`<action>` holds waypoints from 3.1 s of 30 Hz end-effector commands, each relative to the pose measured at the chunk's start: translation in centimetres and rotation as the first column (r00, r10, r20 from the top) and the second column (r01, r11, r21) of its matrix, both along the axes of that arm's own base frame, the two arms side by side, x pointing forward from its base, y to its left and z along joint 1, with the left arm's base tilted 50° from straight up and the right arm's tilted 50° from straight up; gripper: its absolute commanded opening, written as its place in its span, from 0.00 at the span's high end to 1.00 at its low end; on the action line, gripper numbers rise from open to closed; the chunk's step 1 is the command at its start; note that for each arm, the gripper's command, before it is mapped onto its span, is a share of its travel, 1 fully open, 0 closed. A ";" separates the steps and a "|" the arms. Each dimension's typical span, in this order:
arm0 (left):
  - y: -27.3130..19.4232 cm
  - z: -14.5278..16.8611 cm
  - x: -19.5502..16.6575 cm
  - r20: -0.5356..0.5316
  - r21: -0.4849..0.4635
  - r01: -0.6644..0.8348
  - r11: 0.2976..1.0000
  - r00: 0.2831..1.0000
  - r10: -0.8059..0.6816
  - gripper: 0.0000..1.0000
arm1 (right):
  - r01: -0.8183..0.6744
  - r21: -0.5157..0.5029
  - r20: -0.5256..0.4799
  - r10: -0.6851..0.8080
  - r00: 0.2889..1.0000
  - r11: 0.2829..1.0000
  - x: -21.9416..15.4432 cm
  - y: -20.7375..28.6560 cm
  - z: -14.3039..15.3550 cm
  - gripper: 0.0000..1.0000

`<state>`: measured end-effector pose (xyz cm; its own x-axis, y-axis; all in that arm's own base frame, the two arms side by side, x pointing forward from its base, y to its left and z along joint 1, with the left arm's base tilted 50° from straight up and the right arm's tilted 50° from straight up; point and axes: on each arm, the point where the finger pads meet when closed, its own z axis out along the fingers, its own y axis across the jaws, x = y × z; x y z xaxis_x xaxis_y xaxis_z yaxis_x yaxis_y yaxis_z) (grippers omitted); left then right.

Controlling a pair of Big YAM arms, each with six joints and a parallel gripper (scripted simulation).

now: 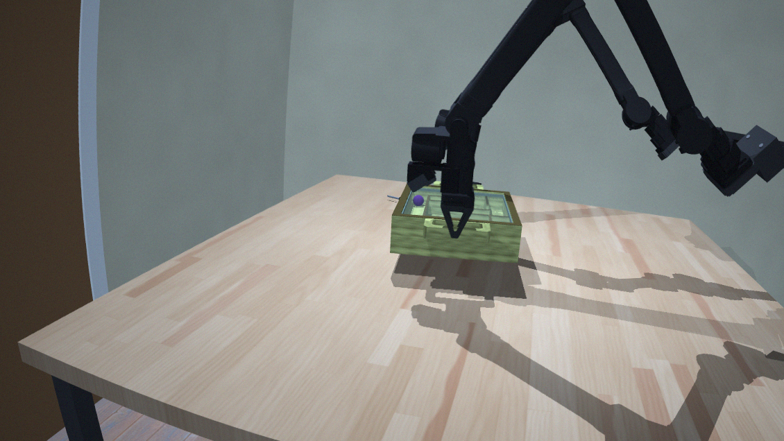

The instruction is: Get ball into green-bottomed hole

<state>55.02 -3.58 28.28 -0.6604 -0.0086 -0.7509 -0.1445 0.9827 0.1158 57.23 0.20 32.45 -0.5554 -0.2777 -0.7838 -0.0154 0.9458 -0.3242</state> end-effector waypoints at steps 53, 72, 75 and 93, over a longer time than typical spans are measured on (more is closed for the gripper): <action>-1.9 7.1 0.4 0.107 -0.047 0.055 0.997 0.993 -0.050 1.00 | 0.000 0.010 0.115 -0.001 0.993 1.000 -1.0 2.3 7.6 1.00; -1.9 4.5 -1.3 0.124 0.004 0.003 1.000 0.992 -0.004 1.00 | -0.062 0.025 0.133 0.058 0.989 0.998 0.2 0.8 4.8 1.00; -1.7 6.0 -1.0 0.121 -0.001 0.001 1.000 0.993 -0.001 1.00 | -0.065 0.047 0.127 0.058 0.990 0.997 0.3 2.0 5.6 1.00; -2.4 7.1 0.3 0.162 -0.028 0.025 0.999 0.987 -0.020 1.00 | -0.026 -0.007 0.159 0.027 0.987 1.000 0.4 -0.5 7.0 1.00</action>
<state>55.74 -2.95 28.47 -0.6411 -0.0051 -0.7674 -0.1371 0.9846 0.1080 57.56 0.86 32.70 -0.5370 -0.2823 -0.7950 -0.0034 0.9431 -0.3326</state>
